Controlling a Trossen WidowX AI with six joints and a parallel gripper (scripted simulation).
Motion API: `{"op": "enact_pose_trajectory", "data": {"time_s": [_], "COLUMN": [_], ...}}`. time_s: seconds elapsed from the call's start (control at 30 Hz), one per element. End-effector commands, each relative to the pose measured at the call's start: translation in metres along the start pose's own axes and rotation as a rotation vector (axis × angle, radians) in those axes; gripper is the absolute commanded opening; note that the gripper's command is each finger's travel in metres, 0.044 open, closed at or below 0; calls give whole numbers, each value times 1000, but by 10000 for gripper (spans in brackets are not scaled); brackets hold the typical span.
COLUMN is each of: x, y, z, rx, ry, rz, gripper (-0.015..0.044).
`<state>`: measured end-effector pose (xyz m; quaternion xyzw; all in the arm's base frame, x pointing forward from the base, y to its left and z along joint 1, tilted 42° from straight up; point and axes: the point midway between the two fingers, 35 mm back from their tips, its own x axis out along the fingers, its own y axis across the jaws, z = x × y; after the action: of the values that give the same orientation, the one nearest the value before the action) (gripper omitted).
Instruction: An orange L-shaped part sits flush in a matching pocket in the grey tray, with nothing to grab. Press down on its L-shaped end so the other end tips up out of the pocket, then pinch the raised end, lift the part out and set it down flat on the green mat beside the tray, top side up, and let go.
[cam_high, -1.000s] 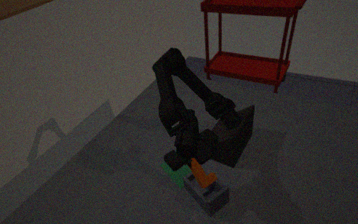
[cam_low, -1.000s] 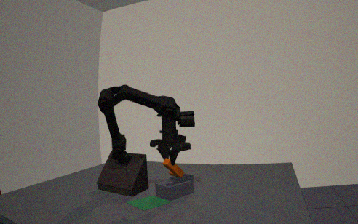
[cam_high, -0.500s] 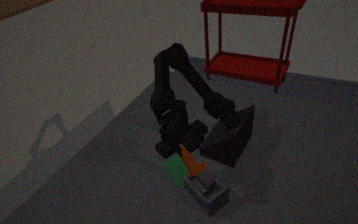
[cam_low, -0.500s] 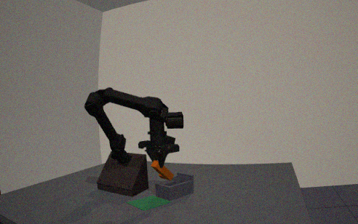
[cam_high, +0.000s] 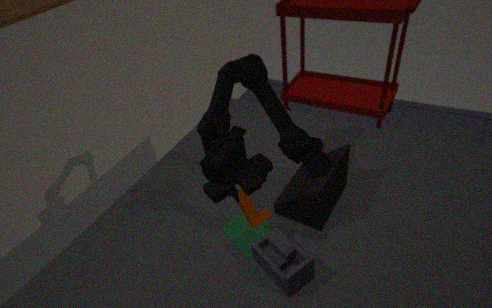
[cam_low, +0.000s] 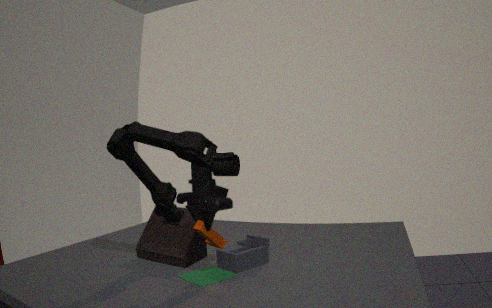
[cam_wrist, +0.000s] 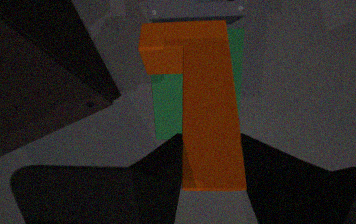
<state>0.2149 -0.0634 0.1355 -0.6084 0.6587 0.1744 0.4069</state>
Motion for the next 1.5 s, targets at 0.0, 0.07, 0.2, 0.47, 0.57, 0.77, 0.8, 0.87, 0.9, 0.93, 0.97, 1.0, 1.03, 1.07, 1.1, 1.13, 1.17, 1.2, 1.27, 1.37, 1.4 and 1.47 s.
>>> {"op": "enact_pose_trajectory", "data": {"time_s": [0.0,0.07,0.2,0.47,0.57,0.77,0.8,0.87,0.9,0.93,0.97,1.0,1.03,1.07,1.1,1.13,1.17,1.2,1.27,1.37,1.4,1.47], "x": [0,0,0,11,16,26,27,31,32,34,35,37,39,40,42,43,45,47,50,55,56,59], "y": [3,3,3,3,3,3,3,3,3,3,3,3,3,3,3,3,3,3,3,3,3,3], "z": [-17,-21,-21,-21,-21,-21,-21,-21,-21,-21,-21,-21,-21,-21,-21,-21,-21,-21,-21,-21,-21,-21], "rx": [-5,-5,-5,-5,-5,-5,-5,-4,-4,-4,-4,-4,-4,-4,-4,-4,-4,-4,-4,-4,-4,-4], "ry": [6,6,6,6,6,6,6,7,7,7,7,7,7,7,7,7,7,7,7,8,8,8], "rz": [-2,-2,-2,-2,-2,-3,-3,-3,-3,-3,-3,-3,-3,-3,-3,-3,-3,-3,-3,-4,-4,-4], "gripper": [0,0,0,0,0,0,0,0,0,0,0,0,0,0,0,0,0,0,0,0,0,0]}}
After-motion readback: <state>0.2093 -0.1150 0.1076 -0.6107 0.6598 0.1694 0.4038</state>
